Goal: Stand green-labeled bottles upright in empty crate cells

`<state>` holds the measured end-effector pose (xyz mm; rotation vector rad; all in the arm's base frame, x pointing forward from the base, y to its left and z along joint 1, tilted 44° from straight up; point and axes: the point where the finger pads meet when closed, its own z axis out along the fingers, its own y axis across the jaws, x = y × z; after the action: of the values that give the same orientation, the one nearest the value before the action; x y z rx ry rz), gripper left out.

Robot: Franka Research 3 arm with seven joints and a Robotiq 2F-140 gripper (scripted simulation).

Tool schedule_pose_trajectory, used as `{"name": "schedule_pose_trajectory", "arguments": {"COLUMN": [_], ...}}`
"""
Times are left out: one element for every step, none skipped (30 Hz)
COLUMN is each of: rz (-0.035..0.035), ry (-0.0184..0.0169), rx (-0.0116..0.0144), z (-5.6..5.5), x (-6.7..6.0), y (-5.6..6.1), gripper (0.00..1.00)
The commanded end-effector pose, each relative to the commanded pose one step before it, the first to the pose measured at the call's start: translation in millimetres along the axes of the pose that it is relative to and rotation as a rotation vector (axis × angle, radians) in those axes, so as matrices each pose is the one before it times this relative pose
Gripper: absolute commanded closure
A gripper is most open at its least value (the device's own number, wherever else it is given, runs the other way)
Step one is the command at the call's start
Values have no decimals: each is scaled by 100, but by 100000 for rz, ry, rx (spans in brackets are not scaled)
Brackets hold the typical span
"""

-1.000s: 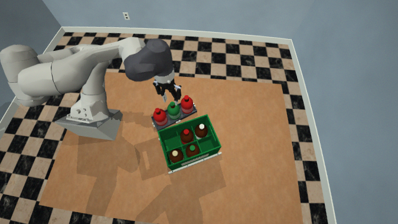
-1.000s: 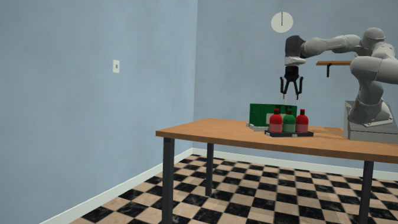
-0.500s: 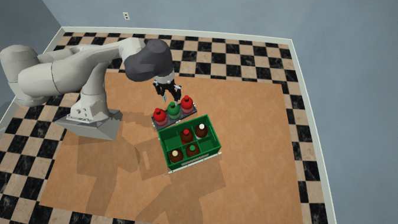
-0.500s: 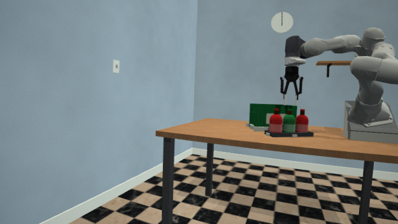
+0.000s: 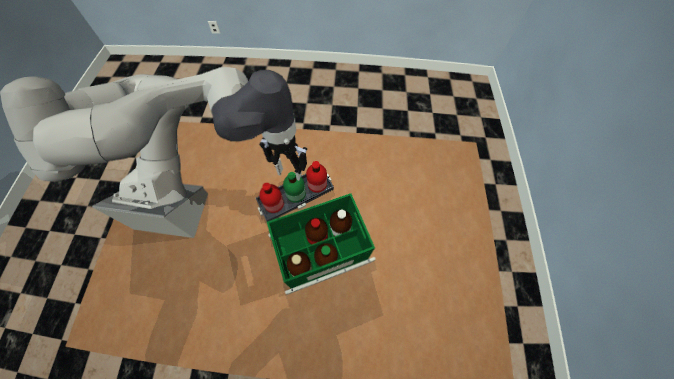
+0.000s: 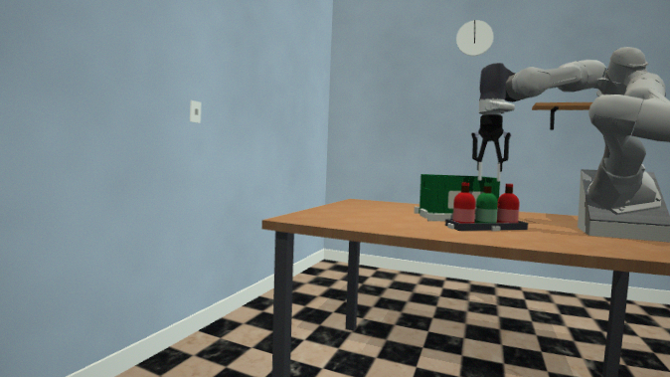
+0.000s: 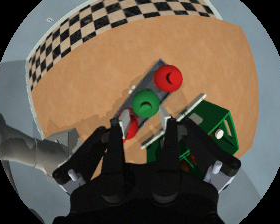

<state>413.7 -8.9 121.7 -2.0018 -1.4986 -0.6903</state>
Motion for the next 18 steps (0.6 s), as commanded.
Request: {"name": "schedule_pose_trajectory", "arguments": {"rz": [288,0,-1,1,0,0,0,1,0,0,0,-1,0,0,0,-1,0,0], "ry": [-121,0,1,-1,0,0,0,0,0,0,0,1,0,0,0,0,0,0], "rx": [-296,0,0,0,0,0,0,0,0,0,0,0,0,0,0,0,0,0], "z": [568,133,135,135,136,136,135,133,0,0,132,129,126,122,118,114,109,103], "x": [115,0,0,0,0,0,0,0,0,0,0,0,0,0,0,0,0,0], "y": [82,0,-1,1,0,0,0,1,0,0,0,-1,0,0,0,0,0,0], "gripper": [62,62,62,62,62,62,62,62,62,62,62,62,62,62,62,62,62,62]}}
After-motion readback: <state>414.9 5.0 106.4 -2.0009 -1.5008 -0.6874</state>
